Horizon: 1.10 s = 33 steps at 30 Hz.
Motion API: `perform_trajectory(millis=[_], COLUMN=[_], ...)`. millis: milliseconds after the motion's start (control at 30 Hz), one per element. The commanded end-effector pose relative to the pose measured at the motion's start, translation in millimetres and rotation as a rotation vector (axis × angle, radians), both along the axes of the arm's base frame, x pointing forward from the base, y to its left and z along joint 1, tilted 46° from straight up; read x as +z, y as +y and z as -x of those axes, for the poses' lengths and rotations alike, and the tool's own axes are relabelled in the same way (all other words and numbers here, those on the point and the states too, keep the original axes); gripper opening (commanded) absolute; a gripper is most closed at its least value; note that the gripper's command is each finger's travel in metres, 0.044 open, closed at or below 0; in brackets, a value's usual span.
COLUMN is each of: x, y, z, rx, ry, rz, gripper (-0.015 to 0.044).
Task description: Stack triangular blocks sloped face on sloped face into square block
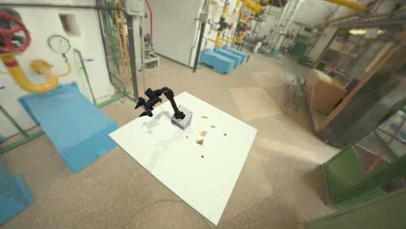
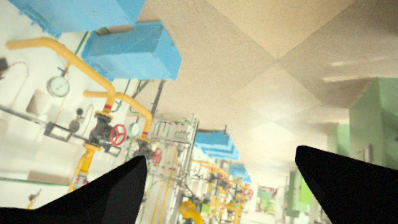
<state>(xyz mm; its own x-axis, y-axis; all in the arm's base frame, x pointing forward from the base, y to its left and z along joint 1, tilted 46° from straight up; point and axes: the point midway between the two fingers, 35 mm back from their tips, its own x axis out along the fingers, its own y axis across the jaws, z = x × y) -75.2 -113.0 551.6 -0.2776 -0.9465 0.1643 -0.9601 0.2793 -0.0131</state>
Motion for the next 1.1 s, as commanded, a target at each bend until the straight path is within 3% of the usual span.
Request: perform_trajectory(millis=[0,300,400,567,967,1067], x=[0,-25,-23,-48,-133,-164], y=[-2,-67,-71,-88,-86,-75], z=[-2,-116,-133,-202,-326,-362], rx=[0.003,0.161,0.224,0.329,0.544,0.597], ry=[0.012,0.621,0.609,0.926,1.547,1.781], rz=[-0.006,-0.251,-0.218,-0.287,-0.35,-0.349], gripper=[0.0426,0.044,0.044,0.044,0.044,0.044])
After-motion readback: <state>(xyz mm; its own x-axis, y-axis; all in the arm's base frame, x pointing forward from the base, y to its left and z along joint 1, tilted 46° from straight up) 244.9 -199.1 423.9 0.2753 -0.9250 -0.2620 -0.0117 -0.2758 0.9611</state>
